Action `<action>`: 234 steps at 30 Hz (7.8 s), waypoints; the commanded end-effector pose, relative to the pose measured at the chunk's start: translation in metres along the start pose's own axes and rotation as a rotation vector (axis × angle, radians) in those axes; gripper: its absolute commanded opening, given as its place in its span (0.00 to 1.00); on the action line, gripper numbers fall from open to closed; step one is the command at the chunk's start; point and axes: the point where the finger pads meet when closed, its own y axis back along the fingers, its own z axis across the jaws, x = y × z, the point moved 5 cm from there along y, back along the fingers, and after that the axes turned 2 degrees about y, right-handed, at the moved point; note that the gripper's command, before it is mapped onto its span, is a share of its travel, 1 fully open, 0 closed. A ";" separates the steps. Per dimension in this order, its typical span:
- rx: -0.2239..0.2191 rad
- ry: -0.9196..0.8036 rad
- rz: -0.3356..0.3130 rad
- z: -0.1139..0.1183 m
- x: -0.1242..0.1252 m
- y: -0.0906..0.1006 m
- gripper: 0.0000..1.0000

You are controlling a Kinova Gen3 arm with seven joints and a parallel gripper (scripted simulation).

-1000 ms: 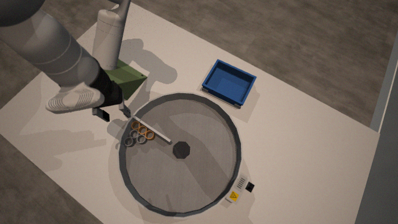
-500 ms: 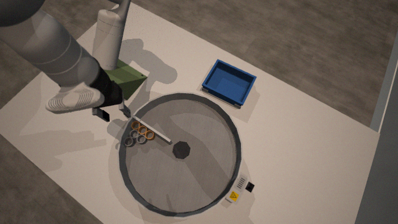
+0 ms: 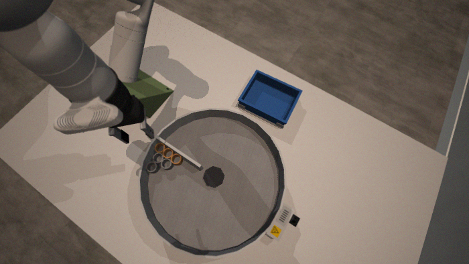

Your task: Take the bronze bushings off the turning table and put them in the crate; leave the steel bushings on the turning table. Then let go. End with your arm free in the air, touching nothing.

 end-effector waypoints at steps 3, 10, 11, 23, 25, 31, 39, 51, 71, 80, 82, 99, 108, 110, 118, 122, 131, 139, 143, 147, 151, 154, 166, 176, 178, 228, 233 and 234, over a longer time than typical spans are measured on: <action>0.000 0.000 0.002 0.000 0.000 0.001 1.00; 0.000 0.000 0.002 0.000 0.000 0.001 1.00; 0.000 0.000 0.002 0.000 0.000 0.001 1.00; 0.000 0.000 0.002 0.000 0.000 0.001 1.00; 0.000 0.000 0.002 0.000 0.000 0.001 1.00; 0.000 0.000 0.002 0.000 0.000 0.001 1.00; 0.000 -0.001 0.001 -0.003 -0.010 -0.020 1.00; 0.000 -0.003 0.001 -0.005 -0.017 -0.034 1.00; 0.000 -0.003 0.001 -0.004 -0.017 -0.034 1.00; 0.000 -0.003 0.001 -0.004 -0.017 -0.034 1.00; 0.000 -0.003 0.001 -0.004 -0.017 -0.034 1.00; 0.000 -0.003 0.001 -0.004 -0.017 -0.034 1.00; 0.000 -0.003 0.001 -0.004 -0.017 -0.034 1.00; 0.000 -0.003 0.001 -0.004 -0.017 -0.034 1.00; 0.000 -0.003 0.001 -0.004 -0.017 -0.034 1.00; 0.000 -0.003 0.001 -0.004 -0.017 -0.034 1.00; 0.000 -0.003 0.001 -0.004 -0.017 -0.034 1.00; 0.000 -0.003 0.001 -0.004 -0.017 -0.034 1.00; 0.000 -0.003 0.001 -0.004 -0.017 -0.034 1.00; 0.000 -0.003 0.001 -0.004 -0.017 -0.034 1.00; 0.000 -0.003 0.001 -0.004 -0.017 -0.034 1.00; 0.000 -0.003 0.001 -0.004 -0.017 -0.034 1.00; 0.000 0.230 0.001 -0.009 -0.011 -0.043 0.27; 0.000 0.416 0.001 -0.013 -0.006 -0.049 0.27; 0.000 0.463 0.001 -0.014 -0.005 -0.051 0.27; -0.001 1.162 0.001 -0.028 0.013 -0.076 0.27; -0.001 1.162 0.001 -0.028 0.013 -0.076 0.27; -0.001 1.162 0.001 -0.028 0.013 -0.076 0.27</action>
